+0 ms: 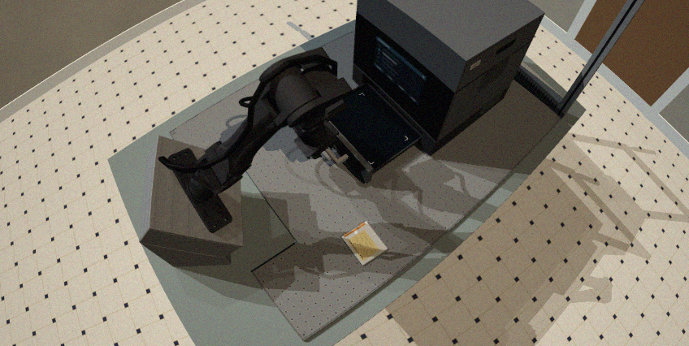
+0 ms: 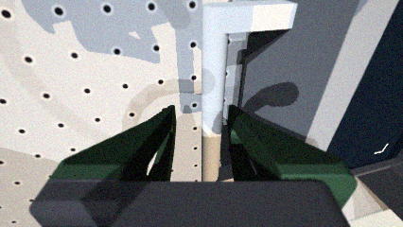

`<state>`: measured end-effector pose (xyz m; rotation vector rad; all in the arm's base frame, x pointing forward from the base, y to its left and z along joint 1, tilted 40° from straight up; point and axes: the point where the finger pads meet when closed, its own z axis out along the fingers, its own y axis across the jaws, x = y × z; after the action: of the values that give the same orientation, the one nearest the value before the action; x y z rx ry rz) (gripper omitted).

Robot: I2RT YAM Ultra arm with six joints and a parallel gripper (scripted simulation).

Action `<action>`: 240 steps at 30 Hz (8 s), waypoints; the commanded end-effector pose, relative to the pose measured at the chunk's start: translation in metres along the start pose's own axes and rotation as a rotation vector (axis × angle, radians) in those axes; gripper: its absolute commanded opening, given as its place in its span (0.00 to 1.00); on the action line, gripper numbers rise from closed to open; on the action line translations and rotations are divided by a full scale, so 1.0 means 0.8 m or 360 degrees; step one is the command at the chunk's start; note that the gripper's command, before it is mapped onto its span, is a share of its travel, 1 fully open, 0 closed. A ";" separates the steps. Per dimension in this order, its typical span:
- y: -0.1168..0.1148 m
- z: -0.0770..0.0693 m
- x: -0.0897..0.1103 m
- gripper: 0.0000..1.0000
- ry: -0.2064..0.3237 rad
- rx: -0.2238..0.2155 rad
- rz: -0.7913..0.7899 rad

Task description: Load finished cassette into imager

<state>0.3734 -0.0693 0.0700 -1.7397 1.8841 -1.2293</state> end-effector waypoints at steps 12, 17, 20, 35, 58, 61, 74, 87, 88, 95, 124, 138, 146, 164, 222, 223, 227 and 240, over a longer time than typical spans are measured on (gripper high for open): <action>-0.012 -0.003 -0.002 0.00 -0.0013 0.0041 0.0012; -0.012 -0.003 -0.002 0.00 -0.0013 0.0041 0.0012; -0.012 -0.003 -0.002 0.00 -0.0013 0.0041 0.0012; 0.006 -0.009 -0.003 0.00 -0.0019 -0.0018 0.0009; 0.006 -0.009 -0.003 0.00 -0.0019 -0.0018 0.0009; 0.006 -0.009 -0.003 0.00 -0.0019 -0.0018 0.0009; 0.014 -0.011 -0.003 0.00 -0.0019 -0.0019 0.0009; 0.014 -0.011 -0.003 0.00 -0.0019 -0.0019 0.0009; 0.014 -0.011 -0.003 0.00 -0.0019 -0.0019 0.0009; 0.014 -0.011 -0.003 0.00 -0.0019 -0.0019 0.0009; 0.022 -0.013 -0.003 0.00 -0.0019 -0.0019 0.0008; 0.022 -0.013 -0.003 0.00 -0.0019 -0.0019 0.0008; 0.022 -0.013 -0.003 0.00 -0.0019 -0.0019 0.0008; 0.029 -0.015 -0.003 0.00 -0.0014 -0.0020 0.0008; -0.005 -0.004 -0.002 0.35 -0.0013 0.0004 0.0012; -0.005 -0.004 -0.002 0.35 -0.0013 0.0004 0.0012; -0.005 -0.004 -0.002 0.35 -0.0013 0.0004 0.0012; -0.002 -0.019 -0.003 0.35 -0.0014 0.0000 0.0011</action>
<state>0.3674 -0.0703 0.0716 -1.7420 1.9037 -1.2216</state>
